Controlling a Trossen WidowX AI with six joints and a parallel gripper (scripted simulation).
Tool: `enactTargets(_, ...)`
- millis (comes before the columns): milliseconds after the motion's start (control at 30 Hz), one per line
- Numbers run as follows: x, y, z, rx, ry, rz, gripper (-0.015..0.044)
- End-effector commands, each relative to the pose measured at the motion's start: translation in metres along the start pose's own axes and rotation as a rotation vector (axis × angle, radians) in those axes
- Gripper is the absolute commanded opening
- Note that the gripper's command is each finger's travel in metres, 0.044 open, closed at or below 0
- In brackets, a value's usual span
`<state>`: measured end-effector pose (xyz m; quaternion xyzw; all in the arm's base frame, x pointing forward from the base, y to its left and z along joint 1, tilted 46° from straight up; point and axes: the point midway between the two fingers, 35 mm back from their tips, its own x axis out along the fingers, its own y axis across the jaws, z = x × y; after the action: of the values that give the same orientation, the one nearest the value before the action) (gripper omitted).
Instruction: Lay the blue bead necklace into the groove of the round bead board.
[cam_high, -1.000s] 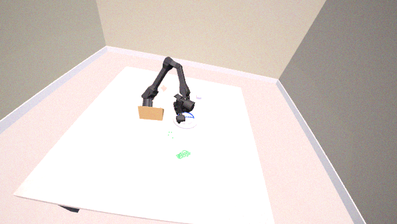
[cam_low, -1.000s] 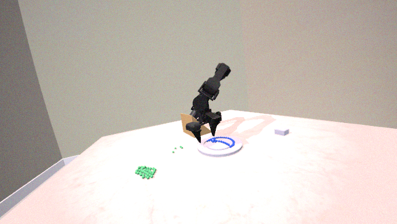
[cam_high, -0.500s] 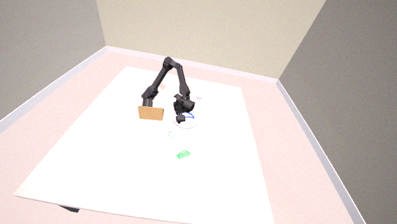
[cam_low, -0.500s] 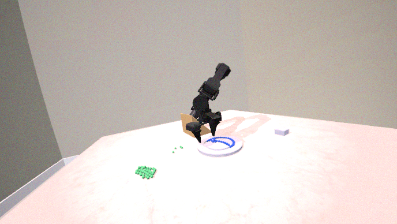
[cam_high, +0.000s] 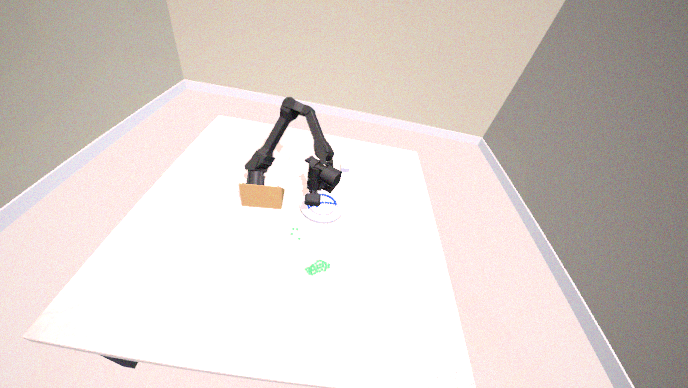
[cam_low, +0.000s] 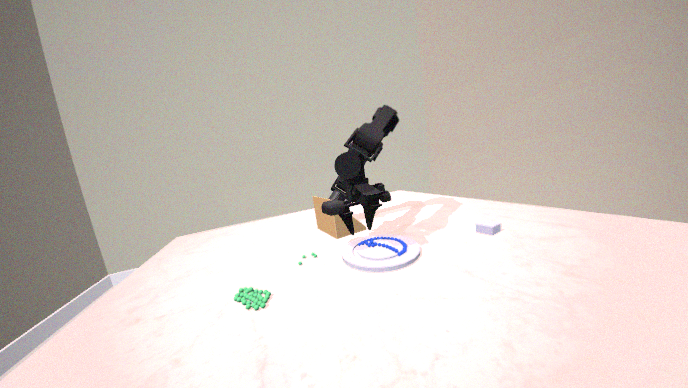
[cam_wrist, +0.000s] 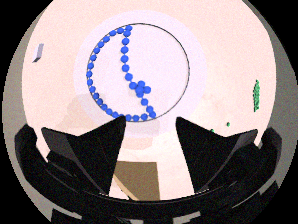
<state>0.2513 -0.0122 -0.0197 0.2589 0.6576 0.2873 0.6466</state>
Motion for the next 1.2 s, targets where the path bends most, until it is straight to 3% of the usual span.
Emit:
enactTargets(0, 0.010, 0.001, -0.001, 0.006, 0.004, 0.002, 0.0120)
enactTargets(867, 0.036, 0.001, -0.001, 0.006, 0.004, 0.003, 0.0120)
enactTargets(1033, 0.033, 0.000, -0.001, 0.001, 0.006, -0.002, 0.0000)
enactTargets(1167, 0.033, 0.000, -0.001, 0.001, 0.006, -0.002, 0.0000)
